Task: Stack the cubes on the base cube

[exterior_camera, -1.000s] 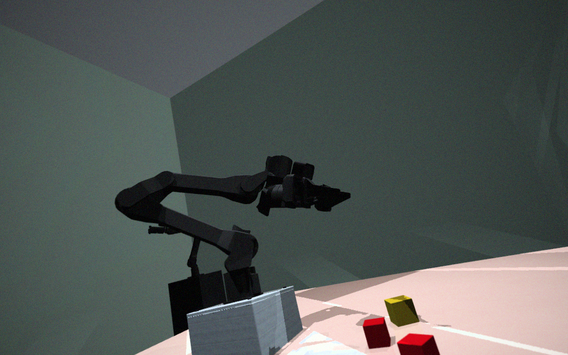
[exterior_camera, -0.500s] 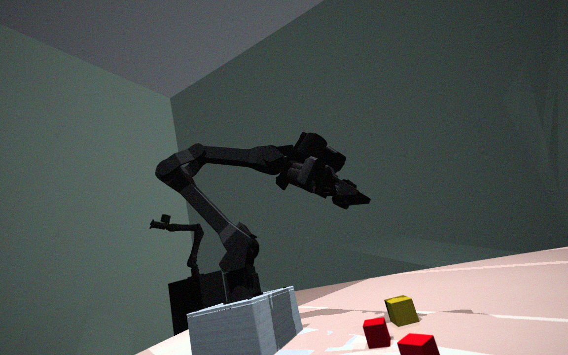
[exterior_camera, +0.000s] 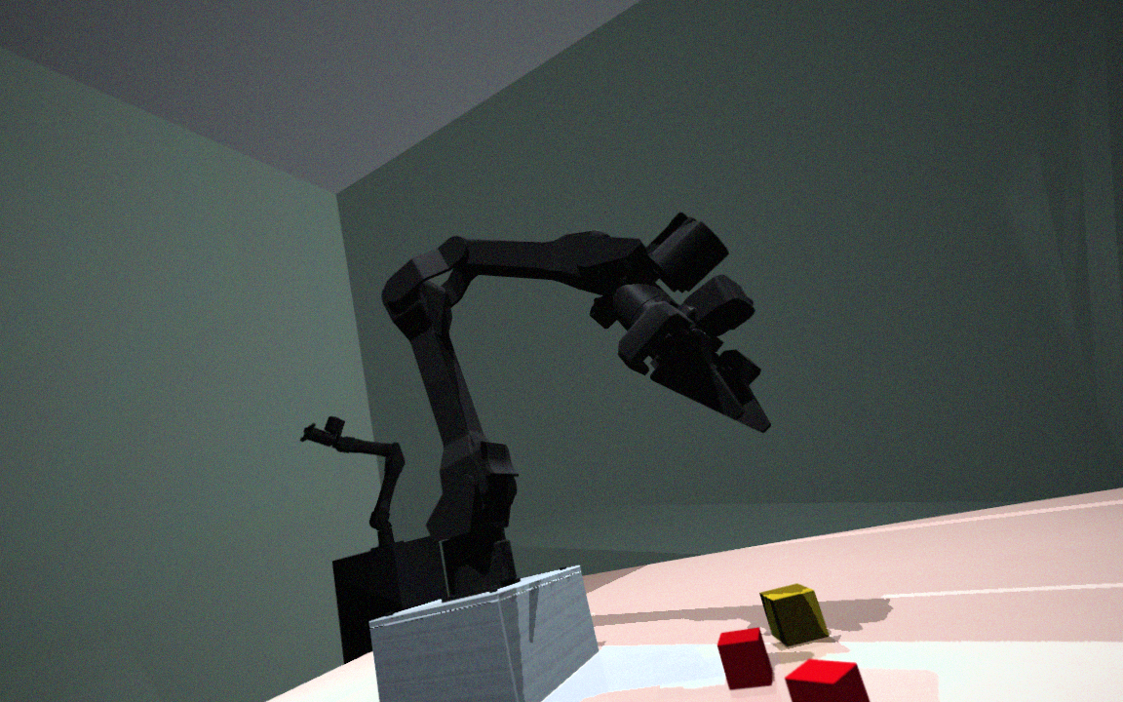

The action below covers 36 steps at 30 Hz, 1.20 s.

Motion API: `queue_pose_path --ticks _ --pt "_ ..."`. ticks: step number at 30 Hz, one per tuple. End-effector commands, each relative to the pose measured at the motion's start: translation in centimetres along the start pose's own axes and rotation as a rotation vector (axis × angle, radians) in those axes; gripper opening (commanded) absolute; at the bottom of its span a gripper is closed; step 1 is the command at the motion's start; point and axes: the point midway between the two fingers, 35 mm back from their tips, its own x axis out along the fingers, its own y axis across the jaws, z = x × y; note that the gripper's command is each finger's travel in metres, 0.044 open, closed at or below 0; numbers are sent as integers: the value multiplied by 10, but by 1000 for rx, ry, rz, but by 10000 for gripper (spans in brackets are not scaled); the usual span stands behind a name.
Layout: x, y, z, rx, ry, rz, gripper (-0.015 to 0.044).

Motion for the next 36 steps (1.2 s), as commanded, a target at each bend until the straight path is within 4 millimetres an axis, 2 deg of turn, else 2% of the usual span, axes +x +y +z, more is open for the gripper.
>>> queue_pose_path --ticks 1,9,19,23,29,33,36 --pt "14 -10 3 28 90 15 265" --pt "50 -40 2 128 306 65 265" --pt "91 -78 -10 292 536 163 265" --pt "93 -79 -11 295 540 165 265" --pt "142 -65 -40 295 540 166 265" --pt "145 -64 -41 295 540 166 265" --pt "154 -62 -46 295 540 166 265"
